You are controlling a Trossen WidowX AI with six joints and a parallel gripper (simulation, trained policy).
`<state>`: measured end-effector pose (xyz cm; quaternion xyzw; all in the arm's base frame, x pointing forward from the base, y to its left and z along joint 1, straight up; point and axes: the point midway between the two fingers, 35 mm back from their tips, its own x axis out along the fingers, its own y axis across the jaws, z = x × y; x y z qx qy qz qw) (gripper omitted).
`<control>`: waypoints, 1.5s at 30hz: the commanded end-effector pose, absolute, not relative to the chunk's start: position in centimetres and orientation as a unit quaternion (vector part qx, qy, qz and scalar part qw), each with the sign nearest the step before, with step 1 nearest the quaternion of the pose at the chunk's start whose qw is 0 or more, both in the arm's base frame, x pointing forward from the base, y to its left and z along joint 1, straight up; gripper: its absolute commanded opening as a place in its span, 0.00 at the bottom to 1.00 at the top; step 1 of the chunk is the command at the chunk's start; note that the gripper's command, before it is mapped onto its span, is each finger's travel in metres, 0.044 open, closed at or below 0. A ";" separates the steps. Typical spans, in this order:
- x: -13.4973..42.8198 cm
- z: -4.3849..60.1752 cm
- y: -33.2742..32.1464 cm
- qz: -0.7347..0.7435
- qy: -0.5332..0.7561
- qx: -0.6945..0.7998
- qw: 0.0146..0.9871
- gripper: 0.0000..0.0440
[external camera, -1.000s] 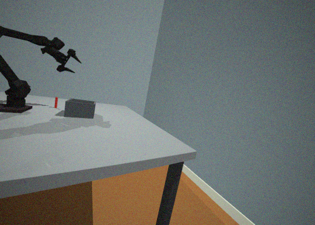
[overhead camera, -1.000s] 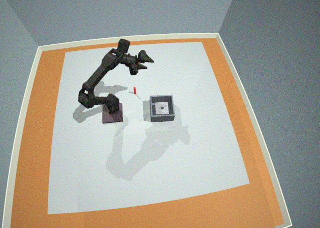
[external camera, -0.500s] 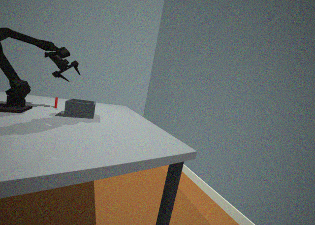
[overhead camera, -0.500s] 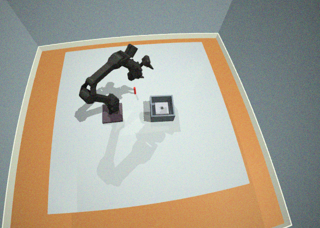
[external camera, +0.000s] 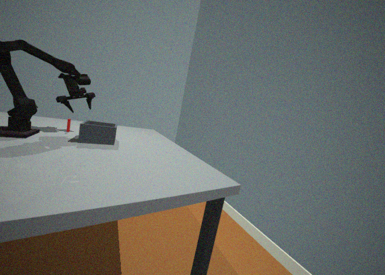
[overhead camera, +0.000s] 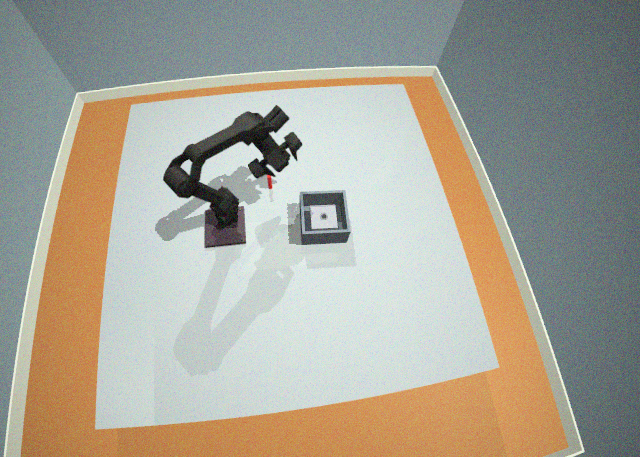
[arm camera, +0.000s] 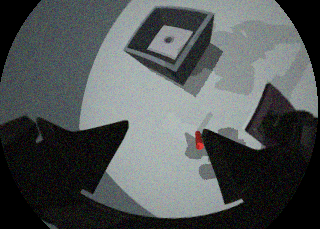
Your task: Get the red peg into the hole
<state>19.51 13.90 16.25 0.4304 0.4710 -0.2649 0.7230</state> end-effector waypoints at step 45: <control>17.1 7.3 14.0 -0.244 0.597 0.401 0.651 0.00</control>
